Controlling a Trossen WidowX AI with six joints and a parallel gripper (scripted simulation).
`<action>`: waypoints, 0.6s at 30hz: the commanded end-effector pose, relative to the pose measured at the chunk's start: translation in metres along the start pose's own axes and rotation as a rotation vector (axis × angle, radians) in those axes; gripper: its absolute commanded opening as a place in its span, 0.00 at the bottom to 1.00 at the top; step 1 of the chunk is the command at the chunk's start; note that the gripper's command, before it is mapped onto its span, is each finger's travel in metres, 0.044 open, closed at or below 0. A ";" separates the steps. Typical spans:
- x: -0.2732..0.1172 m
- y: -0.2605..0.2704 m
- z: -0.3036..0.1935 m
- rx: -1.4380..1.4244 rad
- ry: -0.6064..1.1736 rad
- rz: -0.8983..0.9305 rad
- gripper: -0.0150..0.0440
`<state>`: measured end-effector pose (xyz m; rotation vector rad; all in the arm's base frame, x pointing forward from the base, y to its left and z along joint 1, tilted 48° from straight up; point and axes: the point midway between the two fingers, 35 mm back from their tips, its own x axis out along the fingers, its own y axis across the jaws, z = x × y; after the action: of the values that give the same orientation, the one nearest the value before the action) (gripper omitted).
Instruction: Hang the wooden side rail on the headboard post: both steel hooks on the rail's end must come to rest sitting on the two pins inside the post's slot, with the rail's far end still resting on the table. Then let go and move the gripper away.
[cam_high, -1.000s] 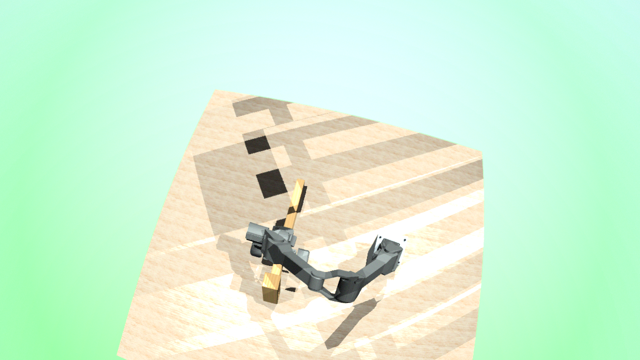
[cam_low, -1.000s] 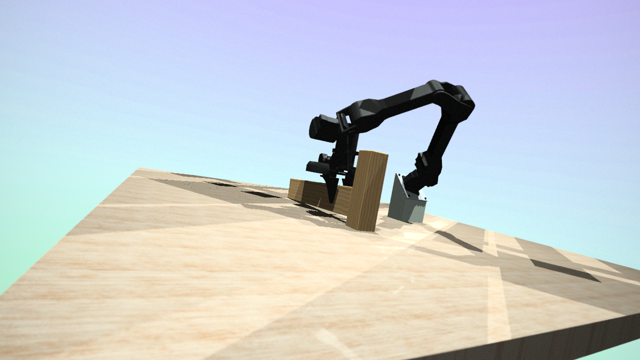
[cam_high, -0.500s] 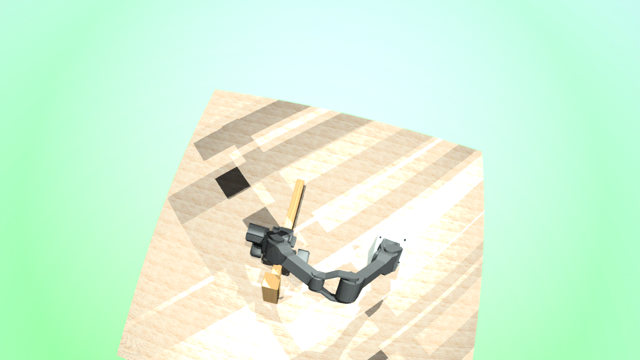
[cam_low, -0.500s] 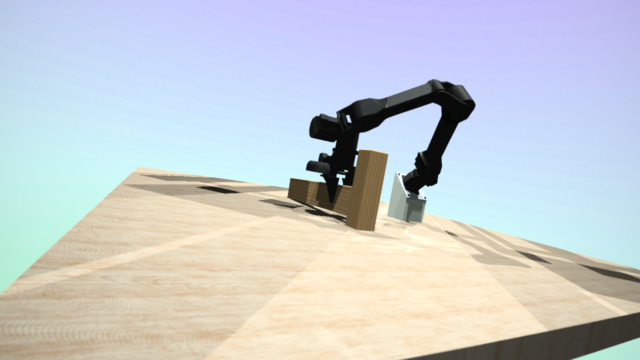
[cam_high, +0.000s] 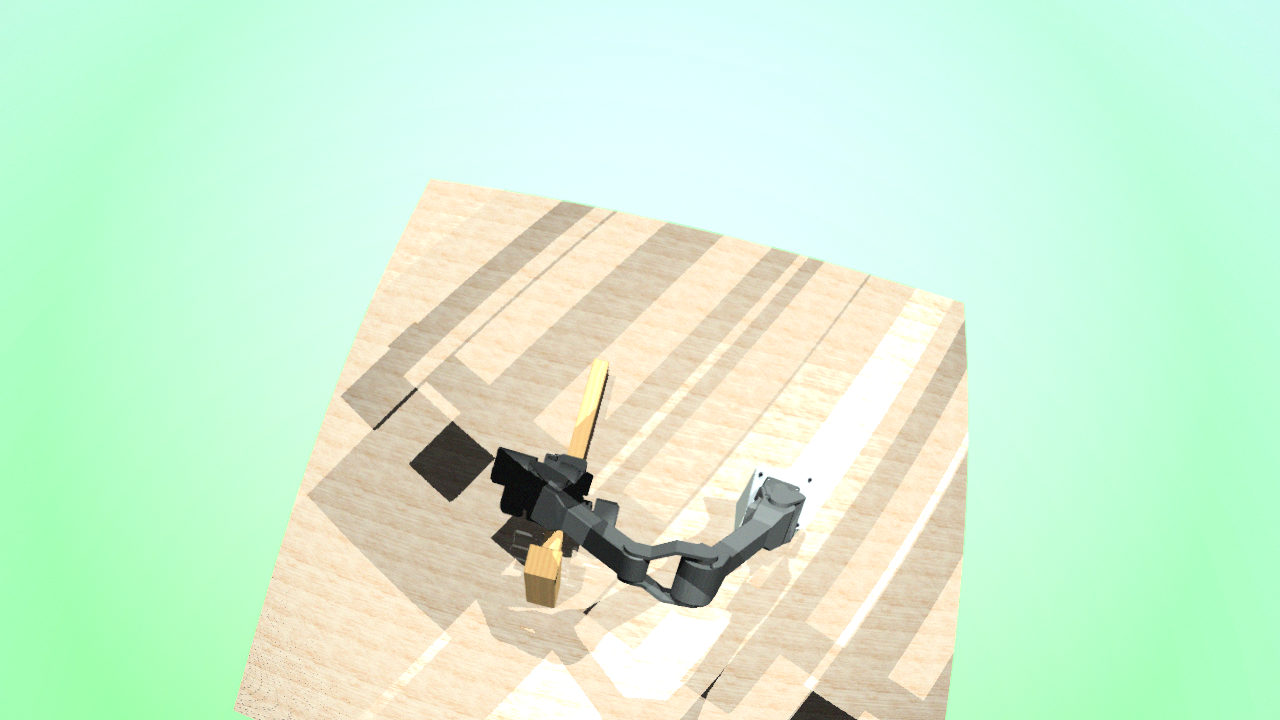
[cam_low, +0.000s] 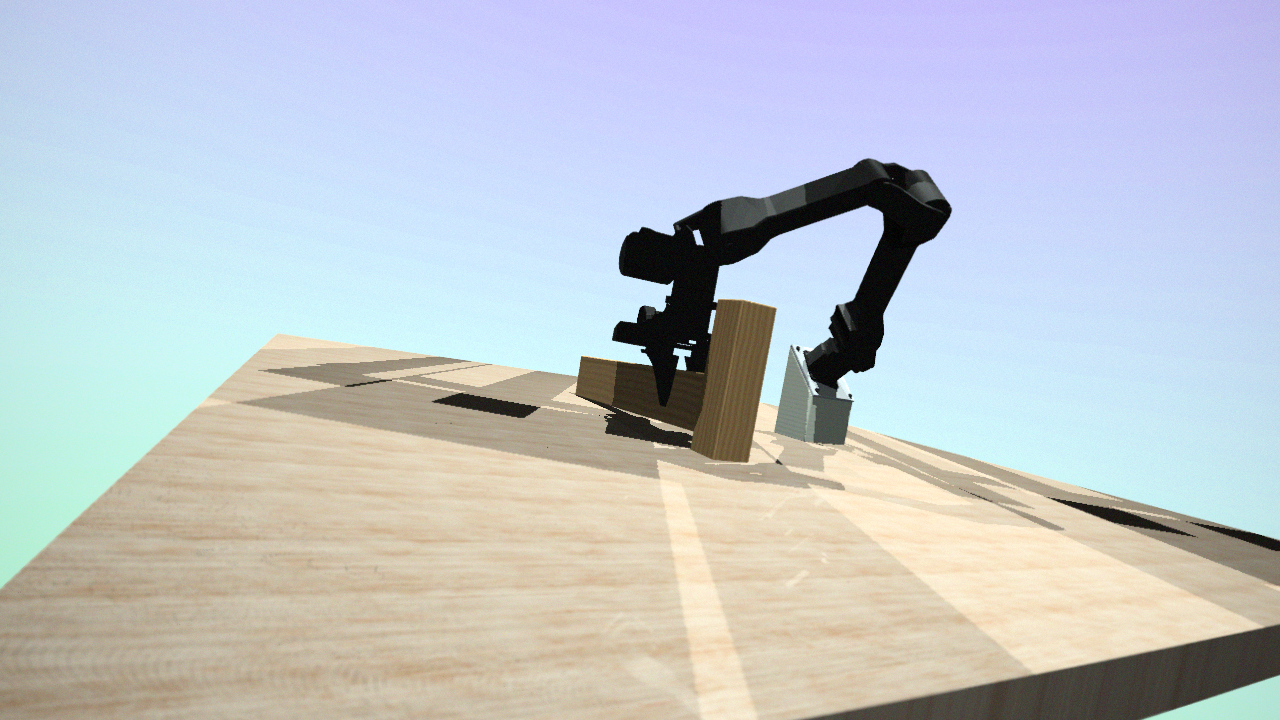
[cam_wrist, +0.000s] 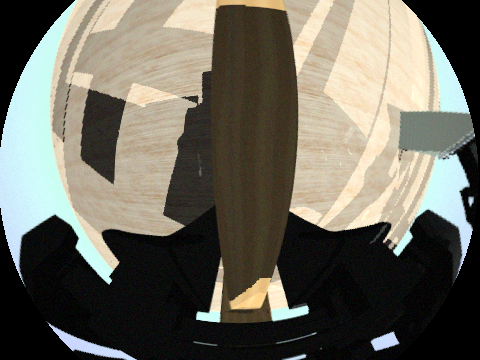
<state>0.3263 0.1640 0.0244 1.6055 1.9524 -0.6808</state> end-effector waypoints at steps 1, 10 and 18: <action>-0.002 0.001 -0.001 0.004 0.002 0.006 0.25; -0.002 0.001 -0.002 0.004 0.002 0.006 0.25; -0.003 0.002 -0.003 0.004 0.002 0.006 0.25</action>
<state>0.3262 0.1651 0.0259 1.6049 1.9531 -0.6807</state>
